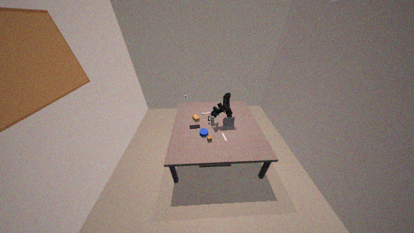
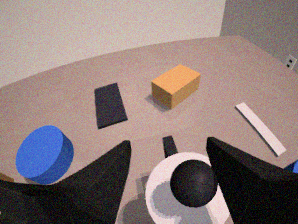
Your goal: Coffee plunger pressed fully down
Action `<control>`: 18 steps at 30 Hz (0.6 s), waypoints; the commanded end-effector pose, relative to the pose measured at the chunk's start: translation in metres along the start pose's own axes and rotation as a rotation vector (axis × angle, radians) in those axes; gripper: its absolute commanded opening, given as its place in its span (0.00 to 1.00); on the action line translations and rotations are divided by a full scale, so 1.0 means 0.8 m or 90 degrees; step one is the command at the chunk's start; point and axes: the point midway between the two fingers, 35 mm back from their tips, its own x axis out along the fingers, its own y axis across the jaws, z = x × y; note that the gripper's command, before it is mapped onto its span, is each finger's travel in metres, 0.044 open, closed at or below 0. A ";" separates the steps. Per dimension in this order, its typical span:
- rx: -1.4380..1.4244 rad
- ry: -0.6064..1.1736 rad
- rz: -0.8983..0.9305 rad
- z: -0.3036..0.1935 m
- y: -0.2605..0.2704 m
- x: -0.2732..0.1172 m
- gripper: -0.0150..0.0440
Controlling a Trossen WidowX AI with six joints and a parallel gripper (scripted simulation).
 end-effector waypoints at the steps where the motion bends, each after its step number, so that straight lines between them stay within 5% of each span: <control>1: 0.000 -0.002 0.006 0.000 0.002 0.000 0.90; 4: 0.000 -0.002 0.006 0.000 0.002 0.000 1.00; 18: -0.002 -0.025 0.054 0.042 0.024 -0.014 1.00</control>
